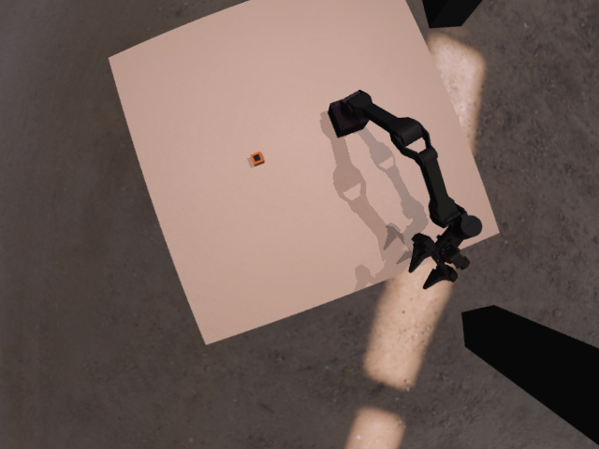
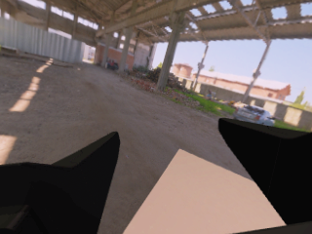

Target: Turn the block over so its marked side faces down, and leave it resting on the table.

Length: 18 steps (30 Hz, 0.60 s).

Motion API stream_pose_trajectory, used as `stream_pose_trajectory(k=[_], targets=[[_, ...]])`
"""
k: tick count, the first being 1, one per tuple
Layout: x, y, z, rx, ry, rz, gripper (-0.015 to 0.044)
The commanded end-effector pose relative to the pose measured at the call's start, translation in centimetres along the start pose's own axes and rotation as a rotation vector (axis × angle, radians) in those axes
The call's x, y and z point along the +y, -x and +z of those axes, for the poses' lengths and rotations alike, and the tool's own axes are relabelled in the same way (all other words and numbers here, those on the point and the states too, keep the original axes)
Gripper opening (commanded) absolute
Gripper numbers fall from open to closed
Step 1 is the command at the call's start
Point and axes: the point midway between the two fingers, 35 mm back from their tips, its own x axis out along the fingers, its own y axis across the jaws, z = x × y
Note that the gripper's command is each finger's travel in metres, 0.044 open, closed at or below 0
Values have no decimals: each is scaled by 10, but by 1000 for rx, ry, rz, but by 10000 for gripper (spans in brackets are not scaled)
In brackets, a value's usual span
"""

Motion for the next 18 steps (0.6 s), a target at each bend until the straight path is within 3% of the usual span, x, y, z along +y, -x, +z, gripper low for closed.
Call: stream_pose_trajectory(k=[1, 9, 18], targets=[[-1, -3, -1, 1, 4, -1, 426], [-47, -105, -50, 91, 135, -13, 440], [-142, -206, -146, 329, 238, 2, 440]])
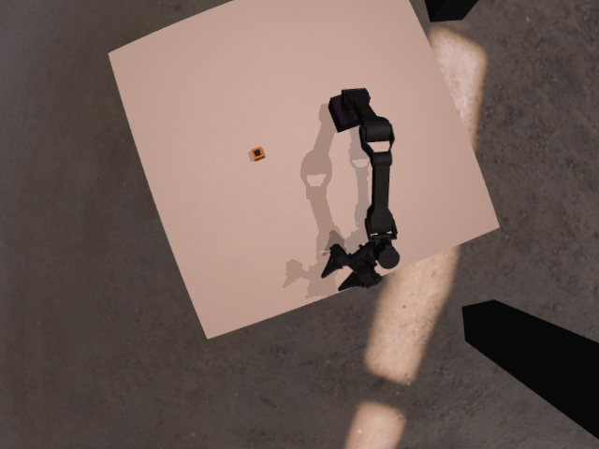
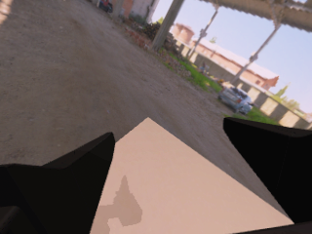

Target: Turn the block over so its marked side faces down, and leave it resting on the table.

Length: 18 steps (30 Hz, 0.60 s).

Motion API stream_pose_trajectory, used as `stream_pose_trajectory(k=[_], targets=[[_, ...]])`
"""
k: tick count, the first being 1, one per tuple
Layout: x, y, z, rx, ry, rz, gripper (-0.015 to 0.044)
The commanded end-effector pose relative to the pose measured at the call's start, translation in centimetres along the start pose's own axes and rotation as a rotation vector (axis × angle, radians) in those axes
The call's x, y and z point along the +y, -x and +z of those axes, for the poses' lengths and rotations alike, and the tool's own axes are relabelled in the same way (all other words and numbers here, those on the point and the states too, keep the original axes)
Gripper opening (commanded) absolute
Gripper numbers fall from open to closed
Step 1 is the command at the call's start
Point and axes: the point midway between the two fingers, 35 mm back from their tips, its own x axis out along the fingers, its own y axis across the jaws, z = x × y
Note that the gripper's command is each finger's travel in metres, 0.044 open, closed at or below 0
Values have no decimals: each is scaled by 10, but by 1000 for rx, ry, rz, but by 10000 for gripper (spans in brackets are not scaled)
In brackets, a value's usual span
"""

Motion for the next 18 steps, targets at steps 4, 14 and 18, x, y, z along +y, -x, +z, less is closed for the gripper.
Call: stream_pose_trajectory(k=[4, 14, 18], targets=[[-66, -67, -78, 214, 19, 40, 440], [-174, -103, -225, 625, -82, 107, 440], [-214, -92, -283, 804, -177, 130, 440]])
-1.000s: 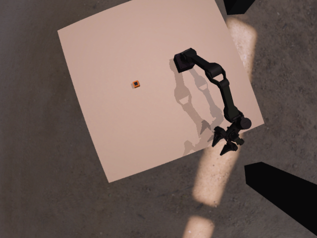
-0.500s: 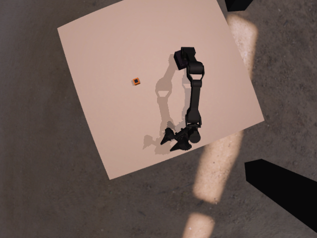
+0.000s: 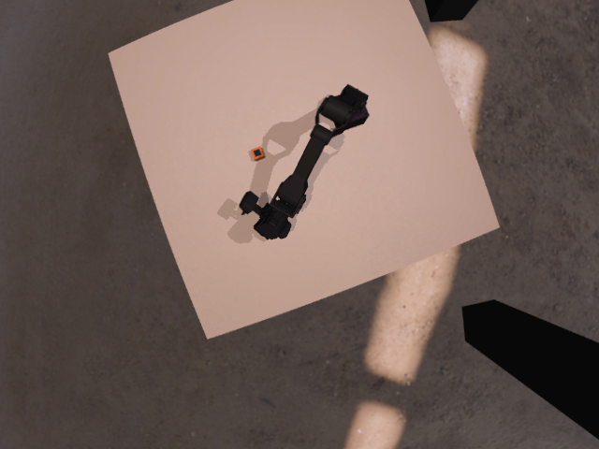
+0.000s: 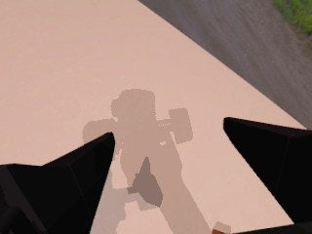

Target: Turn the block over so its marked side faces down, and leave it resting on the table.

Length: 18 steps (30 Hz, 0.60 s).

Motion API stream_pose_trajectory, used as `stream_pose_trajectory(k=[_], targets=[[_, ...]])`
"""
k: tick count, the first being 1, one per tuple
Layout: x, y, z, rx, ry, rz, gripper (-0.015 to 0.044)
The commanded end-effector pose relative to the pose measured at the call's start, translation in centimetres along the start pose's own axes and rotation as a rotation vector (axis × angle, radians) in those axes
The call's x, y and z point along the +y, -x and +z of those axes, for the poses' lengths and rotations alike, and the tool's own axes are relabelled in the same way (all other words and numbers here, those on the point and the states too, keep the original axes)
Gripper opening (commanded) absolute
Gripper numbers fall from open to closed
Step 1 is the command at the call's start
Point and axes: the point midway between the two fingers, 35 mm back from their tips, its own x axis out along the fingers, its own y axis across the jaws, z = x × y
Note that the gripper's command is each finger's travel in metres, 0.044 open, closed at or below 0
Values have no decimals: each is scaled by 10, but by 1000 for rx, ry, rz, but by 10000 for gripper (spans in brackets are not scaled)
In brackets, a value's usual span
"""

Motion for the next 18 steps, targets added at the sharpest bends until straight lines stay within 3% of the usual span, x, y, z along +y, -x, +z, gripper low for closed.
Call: stream_pose_trajectory(k=[1, 7, 13, 18], targets=[[-42, -13, -44, 152, -97, 45, 440], [-100, -18, -130, 427, -309, 130, 440], [-140, 7, -212, 696, -591, 225, 440], [-143, 10, -219, 723, -625, 236, 440]])
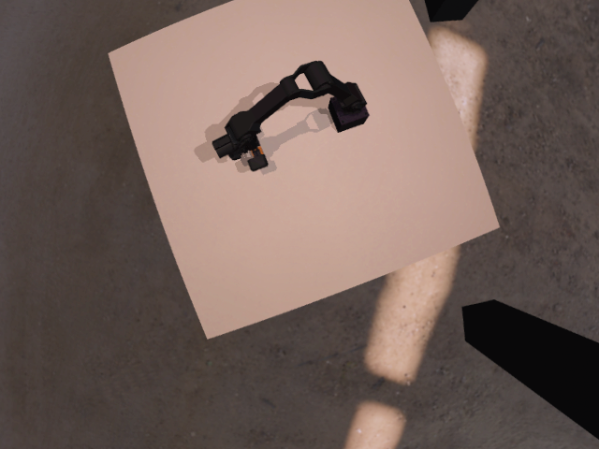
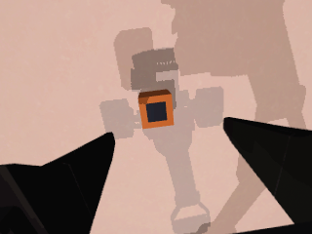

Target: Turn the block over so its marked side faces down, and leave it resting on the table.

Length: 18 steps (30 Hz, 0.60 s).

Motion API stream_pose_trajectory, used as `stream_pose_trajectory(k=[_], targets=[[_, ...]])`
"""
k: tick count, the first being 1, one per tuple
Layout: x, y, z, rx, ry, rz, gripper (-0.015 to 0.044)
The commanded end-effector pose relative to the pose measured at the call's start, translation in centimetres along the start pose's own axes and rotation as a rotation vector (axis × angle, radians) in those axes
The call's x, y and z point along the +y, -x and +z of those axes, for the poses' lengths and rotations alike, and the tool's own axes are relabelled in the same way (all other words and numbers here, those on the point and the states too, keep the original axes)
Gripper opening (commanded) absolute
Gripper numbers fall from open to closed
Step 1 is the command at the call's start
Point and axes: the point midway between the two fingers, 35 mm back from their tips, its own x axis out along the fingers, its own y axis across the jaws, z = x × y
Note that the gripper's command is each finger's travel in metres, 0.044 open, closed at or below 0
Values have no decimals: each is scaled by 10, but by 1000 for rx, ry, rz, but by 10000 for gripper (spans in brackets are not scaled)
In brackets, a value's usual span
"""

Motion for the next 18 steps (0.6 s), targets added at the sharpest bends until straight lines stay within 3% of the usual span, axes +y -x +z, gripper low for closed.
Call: stream_pose_trajectory(k=[1, 6, 18], targets=[[5, 3, -6, 19, -8, 23, 440], [5, -29, -4, 18, -8, 23, 440], [5, -51, -4, 19, -8, 23, 440]])
